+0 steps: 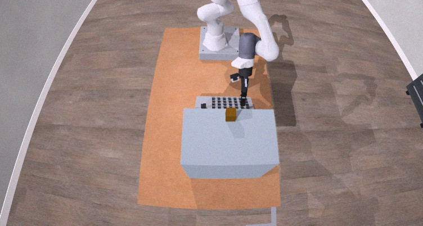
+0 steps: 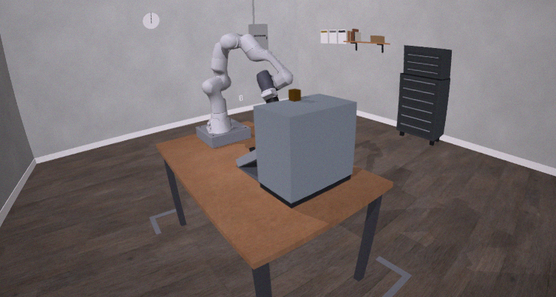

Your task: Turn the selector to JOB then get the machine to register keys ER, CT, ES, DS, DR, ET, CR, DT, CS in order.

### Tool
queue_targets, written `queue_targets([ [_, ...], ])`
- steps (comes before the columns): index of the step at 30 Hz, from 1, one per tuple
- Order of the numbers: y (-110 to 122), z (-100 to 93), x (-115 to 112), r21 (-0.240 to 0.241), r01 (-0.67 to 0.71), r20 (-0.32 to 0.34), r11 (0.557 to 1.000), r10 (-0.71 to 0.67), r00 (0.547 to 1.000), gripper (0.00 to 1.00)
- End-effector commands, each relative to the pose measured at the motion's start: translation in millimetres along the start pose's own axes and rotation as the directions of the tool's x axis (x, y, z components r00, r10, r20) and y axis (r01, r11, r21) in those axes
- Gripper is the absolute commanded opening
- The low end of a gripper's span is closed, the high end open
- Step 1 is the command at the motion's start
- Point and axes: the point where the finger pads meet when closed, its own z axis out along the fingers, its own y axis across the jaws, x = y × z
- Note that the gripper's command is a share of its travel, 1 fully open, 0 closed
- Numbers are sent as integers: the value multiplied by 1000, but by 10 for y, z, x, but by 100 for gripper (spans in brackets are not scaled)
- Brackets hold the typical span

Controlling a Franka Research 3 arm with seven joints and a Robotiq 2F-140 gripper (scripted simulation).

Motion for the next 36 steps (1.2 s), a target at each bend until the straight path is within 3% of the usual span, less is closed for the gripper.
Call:
queue_targets([
  [1, 11, 2, 21, -17, 30, -10, 999, -30, 999, 10],
  [36, 12, 96, 22, -17, 30, -10, 999, -30, 999, 10],
])
